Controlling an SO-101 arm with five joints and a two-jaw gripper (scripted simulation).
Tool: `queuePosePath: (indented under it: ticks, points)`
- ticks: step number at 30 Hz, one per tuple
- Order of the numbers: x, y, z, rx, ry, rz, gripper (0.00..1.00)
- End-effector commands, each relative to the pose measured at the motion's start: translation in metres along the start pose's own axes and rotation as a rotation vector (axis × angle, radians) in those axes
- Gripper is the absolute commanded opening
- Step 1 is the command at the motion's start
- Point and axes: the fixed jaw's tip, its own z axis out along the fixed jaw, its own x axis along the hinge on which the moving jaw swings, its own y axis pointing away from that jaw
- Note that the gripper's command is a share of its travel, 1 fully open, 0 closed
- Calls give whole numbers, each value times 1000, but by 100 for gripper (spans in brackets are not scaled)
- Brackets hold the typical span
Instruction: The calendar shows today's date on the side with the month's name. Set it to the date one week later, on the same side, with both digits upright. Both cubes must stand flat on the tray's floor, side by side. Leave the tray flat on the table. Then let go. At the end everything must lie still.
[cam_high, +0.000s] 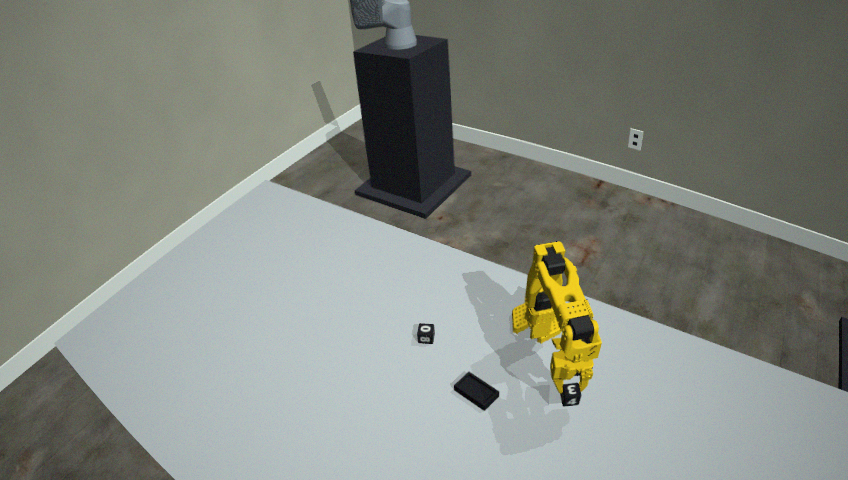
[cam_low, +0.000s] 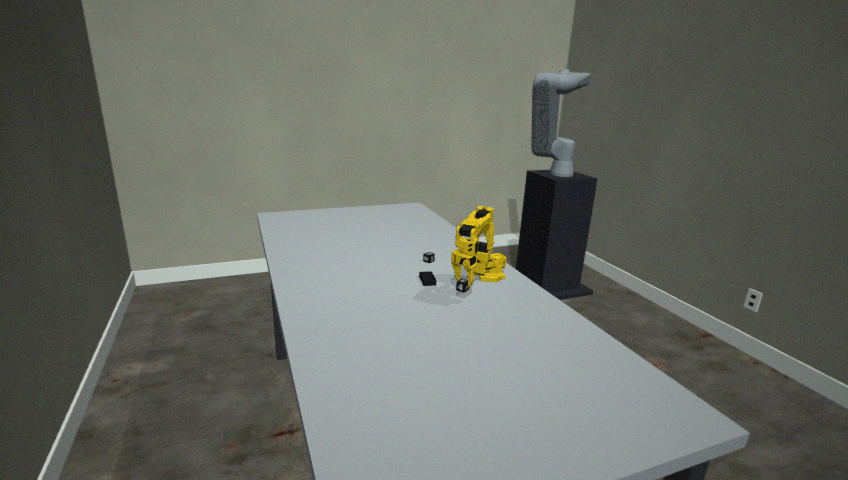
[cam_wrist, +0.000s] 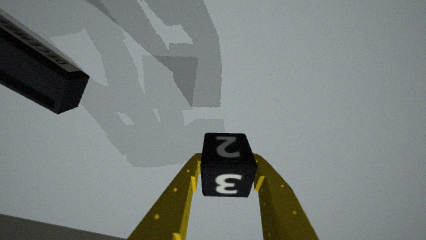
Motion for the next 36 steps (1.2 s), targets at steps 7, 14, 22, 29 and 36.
queuePosePath:
  ticks: [7, 14, 22, 29, 36]
  points:
    - [5, 1, -8, 10, 58, -30, 0]
    - [5, 1, -8, 10, 58, -33, 0]
    - [1, 4, -7, 8, 53, -33, 0]
    - [1, 4, -7, 8, 53, -33, 0]
    - [1, 4, -7, 9, 53, -33, 0]
